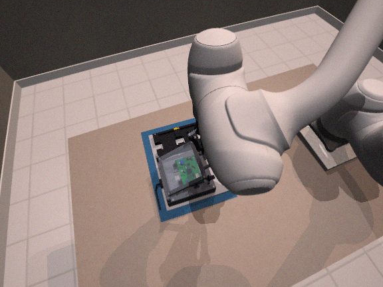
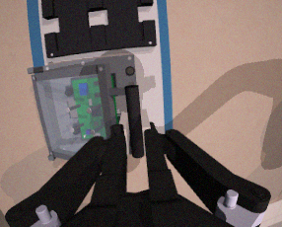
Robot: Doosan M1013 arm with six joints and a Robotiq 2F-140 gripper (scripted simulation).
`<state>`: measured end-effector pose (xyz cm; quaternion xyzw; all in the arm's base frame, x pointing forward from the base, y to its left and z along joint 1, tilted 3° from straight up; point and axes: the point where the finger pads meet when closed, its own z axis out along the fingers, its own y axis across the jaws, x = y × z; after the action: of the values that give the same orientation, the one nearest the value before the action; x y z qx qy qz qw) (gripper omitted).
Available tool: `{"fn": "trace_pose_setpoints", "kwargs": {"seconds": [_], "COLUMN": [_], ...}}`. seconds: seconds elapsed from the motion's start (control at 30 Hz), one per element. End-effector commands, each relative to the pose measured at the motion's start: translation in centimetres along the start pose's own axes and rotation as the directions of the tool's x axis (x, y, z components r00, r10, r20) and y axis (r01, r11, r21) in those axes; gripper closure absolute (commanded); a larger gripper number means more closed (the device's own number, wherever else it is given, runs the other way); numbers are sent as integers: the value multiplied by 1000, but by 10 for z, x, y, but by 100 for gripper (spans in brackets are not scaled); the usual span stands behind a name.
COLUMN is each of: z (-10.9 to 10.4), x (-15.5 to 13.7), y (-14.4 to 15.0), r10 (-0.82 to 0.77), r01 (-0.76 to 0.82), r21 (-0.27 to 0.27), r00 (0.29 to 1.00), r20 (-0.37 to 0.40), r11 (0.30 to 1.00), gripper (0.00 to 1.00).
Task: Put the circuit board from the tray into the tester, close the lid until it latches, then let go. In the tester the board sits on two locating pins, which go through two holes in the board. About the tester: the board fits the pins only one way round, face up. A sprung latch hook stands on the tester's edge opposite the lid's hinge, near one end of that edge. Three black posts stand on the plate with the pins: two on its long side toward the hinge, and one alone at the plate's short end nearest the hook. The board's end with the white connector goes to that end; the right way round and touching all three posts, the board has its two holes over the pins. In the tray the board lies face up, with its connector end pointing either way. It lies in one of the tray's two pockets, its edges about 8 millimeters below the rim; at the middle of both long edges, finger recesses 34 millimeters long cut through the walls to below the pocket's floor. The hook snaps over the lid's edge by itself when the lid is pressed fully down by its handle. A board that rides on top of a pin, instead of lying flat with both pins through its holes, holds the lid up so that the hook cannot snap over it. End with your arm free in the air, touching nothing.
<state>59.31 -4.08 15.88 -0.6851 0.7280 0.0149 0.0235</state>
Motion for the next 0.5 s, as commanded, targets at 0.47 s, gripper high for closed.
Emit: {"fn": "trace_pose_setpoints", "kwargs": {"seconds": [0.47], "z": [27], "x": [0], "y": [10], "r10": [0], "r01": [0], "r21": [0], "r00": [1000], "r20": [0], "r11": [1000], "gripper": [100]}}
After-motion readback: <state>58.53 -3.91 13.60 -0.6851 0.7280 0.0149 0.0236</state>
